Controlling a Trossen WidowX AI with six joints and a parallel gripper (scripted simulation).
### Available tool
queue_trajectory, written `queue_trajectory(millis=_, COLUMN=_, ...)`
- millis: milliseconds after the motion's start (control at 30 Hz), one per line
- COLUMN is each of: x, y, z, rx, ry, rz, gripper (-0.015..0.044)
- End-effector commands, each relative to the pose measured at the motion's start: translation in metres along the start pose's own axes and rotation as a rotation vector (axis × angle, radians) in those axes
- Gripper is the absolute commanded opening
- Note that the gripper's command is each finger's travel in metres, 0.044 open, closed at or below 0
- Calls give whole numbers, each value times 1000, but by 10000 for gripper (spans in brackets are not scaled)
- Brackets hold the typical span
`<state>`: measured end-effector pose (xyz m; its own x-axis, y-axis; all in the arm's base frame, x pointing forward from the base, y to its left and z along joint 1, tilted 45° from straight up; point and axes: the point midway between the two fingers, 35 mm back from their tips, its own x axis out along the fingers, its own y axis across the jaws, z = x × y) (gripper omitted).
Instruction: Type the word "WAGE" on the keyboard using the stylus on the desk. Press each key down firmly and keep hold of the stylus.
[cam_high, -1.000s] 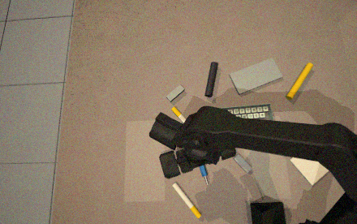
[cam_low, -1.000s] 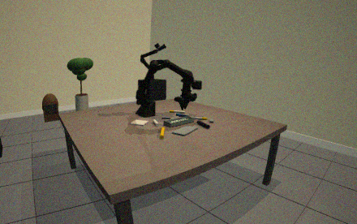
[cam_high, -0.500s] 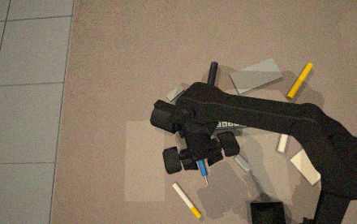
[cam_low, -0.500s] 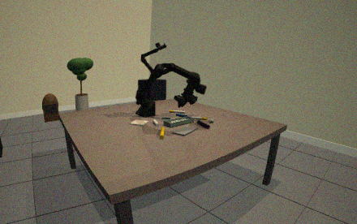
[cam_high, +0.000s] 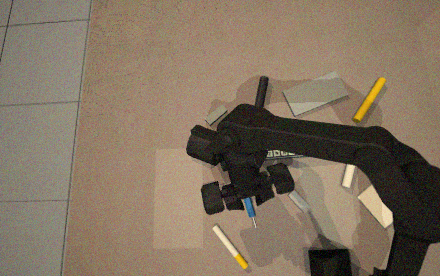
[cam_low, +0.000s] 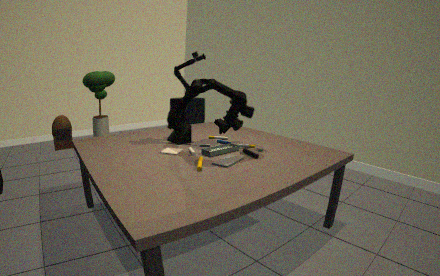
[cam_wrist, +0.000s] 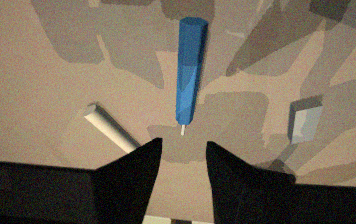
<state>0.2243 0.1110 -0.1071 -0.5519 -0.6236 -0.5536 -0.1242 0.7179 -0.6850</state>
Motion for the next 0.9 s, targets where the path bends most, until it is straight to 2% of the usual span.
queue_trajectory(millis=0, x=3, y=-1, z=2, rx=-2, ry=2, rz=-3, gripper=150)
queue_trajectory(millis=867, x=17, y=-1, z=10, rx=-1, ry=2, rz=-4, gripper=150)
